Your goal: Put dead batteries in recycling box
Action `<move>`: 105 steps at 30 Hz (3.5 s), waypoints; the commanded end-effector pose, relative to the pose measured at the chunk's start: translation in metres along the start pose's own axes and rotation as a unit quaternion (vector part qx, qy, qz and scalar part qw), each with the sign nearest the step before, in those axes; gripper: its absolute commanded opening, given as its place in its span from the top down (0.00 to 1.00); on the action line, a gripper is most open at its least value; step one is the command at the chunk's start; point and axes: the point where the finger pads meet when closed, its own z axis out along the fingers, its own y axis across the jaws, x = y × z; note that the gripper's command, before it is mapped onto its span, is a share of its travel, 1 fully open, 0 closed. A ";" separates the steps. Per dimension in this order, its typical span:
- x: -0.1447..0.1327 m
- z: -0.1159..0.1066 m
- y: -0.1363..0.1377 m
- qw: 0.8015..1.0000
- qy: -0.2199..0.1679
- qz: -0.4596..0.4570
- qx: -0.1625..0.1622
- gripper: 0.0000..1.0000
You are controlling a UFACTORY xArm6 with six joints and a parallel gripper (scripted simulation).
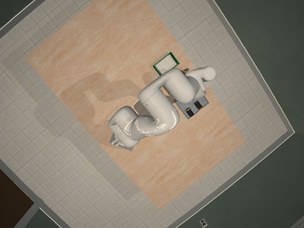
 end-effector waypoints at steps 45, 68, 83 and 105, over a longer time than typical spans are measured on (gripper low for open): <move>0.000 0.046 0.000 1.000 0.000 0.000 0.003 0.49; 0.000 0.060 -0.002 1.000 0.000 0.000 0.003 0.49; 0.000 0.065 -0.002 1.000 0.000 0.000 0.003 0.49; 0.000 0.101 -0.002 1.000 0.000 0.000 0.003 0.49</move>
